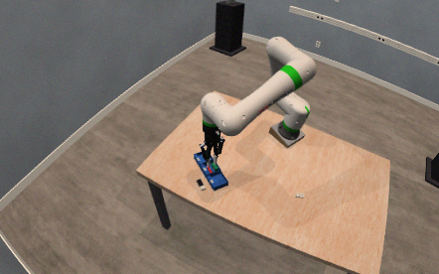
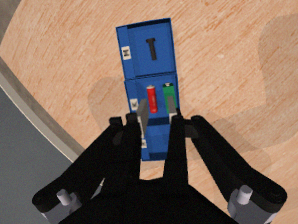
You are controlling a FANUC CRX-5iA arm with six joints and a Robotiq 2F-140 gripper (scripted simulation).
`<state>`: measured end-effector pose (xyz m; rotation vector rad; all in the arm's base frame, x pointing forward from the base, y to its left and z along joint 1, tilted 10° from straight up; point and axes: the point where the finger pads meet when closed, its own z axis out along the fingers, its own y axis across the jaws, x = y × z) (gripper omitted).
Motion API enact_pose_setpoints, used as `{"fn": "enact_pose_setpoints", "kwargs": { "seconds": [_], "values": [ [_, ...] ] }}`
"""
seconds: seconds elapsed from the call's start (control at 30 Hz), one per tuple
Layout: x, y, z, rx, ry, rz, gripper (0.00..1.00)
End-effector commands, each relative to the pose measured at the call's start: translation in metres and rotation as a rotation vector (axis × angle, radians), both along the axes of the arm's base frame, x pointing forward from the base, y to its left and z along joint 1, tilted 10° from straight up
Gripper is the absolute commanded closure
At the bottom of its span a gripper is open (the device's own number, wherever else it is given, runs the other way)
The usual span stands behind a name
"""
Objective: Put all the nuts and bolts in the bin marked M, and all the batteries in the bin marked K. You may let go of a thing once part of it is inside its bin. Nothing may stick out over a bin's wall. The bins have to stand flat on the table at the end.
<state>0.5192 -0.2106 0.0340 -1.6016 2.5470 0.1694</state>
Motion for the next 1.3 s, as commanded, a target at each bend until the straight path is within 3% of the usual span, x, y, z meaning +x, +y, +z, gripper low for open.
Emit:
{"fn": "enact_pose_setpoints", "kwargs": {
  "seconds": [0.0,0.27,0.3,1.27],
  "values": [
    [0.0,-0.001,0.004,0.0,0.0,0.0,0.72],
    [0.0,-0.001,0.007,0.0,0.0,0.0,0.72],
    [-0.001,-0.002,0.011,0.0,0.0,0.0,0.0],
    [-0.006,-0.02,0.118,0.0,0.0,0.0,0.0]
  ]
}}
